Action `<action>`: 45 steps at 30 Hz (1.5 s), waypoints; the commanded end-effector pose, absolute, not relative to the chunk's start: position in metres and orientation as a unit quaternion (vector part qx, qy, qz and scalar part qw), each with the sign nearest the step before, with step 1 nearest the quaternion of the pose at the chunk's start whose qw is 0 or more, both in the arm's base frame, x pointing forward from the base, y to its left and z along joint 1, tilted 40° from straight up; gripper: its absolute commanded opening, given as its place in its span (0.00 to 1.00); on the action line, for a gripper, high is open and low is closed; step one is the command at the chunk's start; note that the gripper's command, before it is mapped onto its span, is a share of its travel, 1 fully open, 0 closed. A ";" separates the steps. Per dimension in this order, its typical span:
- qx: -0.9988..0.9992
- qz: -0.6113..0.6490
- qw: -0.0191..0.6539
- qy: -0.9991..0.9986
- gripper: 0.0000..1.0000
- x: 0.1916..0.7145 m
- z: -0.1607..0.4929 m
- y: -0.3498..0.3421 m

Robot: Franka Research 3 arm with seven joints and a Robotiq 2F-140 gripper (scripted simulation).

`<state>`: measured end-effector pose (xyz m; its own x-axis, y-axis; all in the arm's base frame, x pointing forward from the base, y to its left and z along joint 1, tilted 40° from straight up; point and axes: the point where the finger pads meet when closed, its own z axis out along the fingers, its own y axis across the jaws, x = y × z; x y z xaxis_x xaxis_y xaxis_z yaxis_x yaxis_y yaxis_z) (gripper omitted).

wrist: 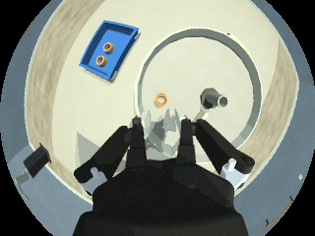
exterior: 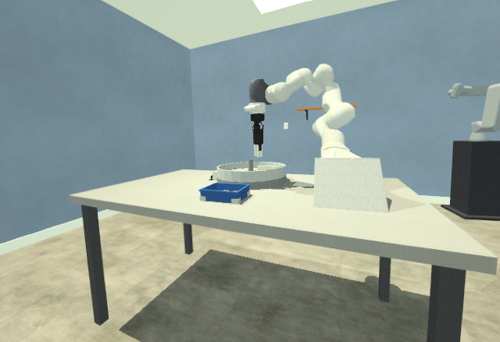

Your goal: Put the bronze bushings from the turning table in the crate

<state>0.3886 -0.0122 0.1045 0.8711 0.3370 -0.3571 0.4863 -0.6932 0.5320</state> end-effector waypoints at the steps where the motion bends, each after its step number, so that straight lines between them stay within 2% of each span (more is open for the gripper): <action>1: 0.896 -0.139 0.313 0.283 0.32 0.385 0.106 -0.013; 7: 0.896 -0.140 0.312 0.283 0.32 0.385 0.100 -0.018; 18: 0.896 -0.140 0.312 0.283 0.32 0.378 0.032 -0.076; 25: 0.896 -0.140 0.312 0.283 0.32 0.377 0.026 -0.081; 26: 0.896 -0.140 0.312 0.283 0.00 0.377 0.026 -0.081; 45: 0.896 -0.140 0.312 0.283 0.00 0.377 0.026 -0.081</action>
<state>0.3750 -0.0810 0.0257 0.7948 0.4225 -0.4357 0.6018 -0.6415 0.4757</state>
